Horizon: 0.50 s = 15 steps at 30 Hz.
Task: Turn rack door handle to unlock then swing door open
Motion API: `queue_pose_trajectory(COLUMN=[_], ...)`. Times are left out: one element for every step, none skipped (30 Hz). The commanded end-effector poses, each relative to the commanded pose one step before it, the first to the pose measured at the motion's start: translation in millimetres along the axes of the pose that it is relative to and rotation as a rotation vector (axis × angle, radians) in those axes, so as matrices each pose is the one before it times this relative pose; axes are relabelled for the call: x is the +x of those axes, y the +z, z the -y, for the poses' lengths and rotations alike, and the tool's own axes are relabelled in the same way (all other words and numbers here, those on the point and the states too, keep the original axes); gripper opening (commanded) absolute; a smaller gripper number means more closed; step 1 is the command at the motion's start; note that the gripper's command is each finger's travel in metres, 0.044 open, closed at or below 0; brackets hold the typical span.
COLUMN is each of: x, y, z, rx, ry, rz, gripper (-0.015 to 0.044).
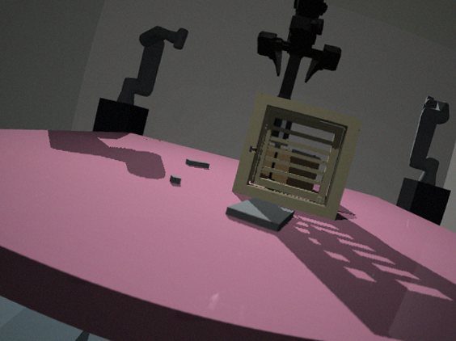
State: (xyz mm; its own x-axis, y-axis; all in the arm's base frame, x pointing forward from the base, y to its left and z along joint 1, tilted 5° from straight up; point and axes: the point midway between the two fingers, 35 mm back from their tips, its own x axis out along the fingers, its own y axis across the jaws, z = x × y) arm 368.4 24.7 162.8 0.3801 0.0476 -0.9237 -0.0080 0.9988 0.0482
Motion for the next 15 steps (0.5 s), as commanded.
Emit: queue_pose_trajectory(x=[8.54,2.00,1.96,1.93,1.89,1.85,1.81,1.77,1.73,1.69,1.66,1.61,1.26,0.75,0.25], y=[-7.83,-1.97,-1.95,-1.92,-1.90,-1.88,-1.85,-1.83,-1.81,-1.78,-1.76,-1.73,-1.36,-0.81,-0.27], z=[-2.02,-0.33,-0.33,-0.33,-0.32,-0.32,-0.32,-0.32,-0.32,-0.32,-0.32,-0.31,-0.25,-0.15,-0.05], rx=[0.0056,0.0006,0.0006,0.0006,0.0006,0.0006,0.0006,0.0006,0.0006,0.0006,0.0006,0.0006,0.0005,0.0003,0.0001], ry=[-0.00003,-0.00133,-0.00139,-0.00146,-0.00152,-0.00159,-0.00165,-0.00172,-0.00179,-0.00185,-0.00192,-0.00198,-0.00162,-0.00099,-0.00034], rz=[-0.10203,-0.02656,-0.02656,-0.02656,-0.02656,-0.02656,-0.02656,-0.02656,-0.02656,-0.02646,-0.02658,-0.02648,-0.02110,-0.01266,-0.00422], gripper=[0.0280,0.0280,0.0280,0.0280,0.0280,0.0280,0.0280,0.0280,0.0280,0.0280,0.0280,0.0280,0.0280,0.0280,0.0280])
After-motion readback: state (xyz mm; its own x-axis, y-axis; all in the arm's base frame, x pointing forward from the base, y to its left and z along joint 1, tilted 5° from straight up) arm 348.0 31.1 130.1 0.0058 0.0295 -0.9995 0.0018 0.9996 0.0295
